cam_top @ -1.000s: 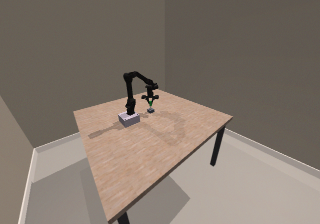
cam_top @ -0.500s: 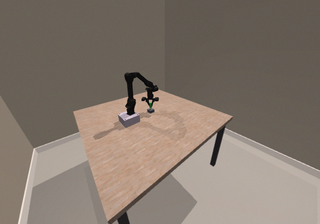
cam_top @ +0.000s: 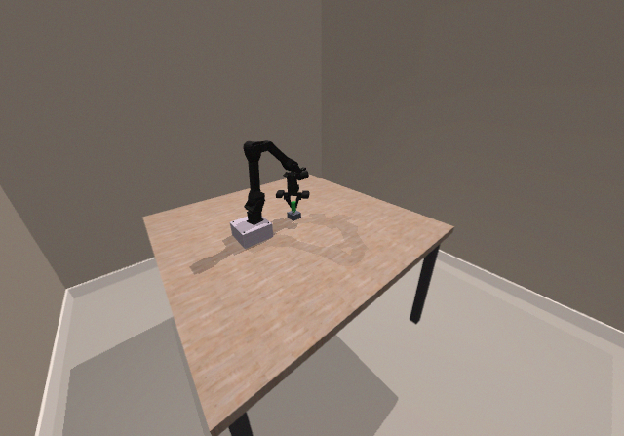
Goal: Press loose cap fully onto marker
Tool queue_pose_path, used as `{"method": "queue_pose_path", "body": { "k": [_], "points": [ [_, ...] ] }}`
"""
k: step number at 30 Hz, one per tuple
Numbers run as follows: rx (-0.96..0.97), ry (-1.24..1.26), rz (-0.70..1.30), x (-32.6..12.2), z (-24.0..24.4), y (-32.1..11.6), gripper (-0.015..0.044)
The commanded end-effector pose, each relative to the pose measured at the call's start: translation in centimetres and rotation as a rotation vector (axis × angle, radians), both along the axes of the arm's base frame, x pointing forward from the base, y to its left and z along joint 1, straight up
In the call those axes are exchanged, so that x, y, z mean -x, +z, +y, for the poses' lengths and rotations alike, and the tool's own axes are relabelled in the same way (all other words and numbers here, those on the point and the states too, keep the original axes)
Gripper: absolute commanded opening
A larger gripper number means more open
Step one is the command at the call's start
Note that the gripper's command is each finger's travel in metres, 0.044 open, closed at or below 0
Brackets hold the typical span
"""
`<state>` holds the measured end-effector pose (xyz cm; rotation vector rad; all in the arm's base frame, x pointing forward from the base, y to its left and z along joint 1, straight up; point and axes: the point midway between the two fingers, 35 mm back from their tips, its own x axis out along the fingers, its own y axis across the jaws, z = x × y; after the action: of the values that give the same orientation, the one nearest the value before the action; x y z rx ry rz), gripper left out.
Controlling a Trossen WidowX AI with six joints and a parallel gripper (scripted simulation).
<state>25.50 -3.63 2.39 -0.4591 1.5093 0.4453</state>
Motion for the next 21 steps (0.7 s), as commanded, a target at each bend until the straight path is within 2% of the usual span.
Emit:
{"method": "queue_pose_path", "body": {
  "k": [1, 13, 15, 19, 21],
  "points": [
    [0.000, 0.000, 0.000, 0.0, 0.0, 0.0, 0.0131],
    [0.000, 0.000, 0.000, 0.0, 0.0, 0.0, 0.0440],
    [0.000, 0.000, 0.000, -0.1, 0.0, 0.9, 0.0440],
    [0.000, 0.000, 0.000, 0.0, 0.0, 6.5, 0.0440],
    [0.000, 0.000, 0.000, 0.1, 0.0, 7.5, 0.0440]
  ]
}}
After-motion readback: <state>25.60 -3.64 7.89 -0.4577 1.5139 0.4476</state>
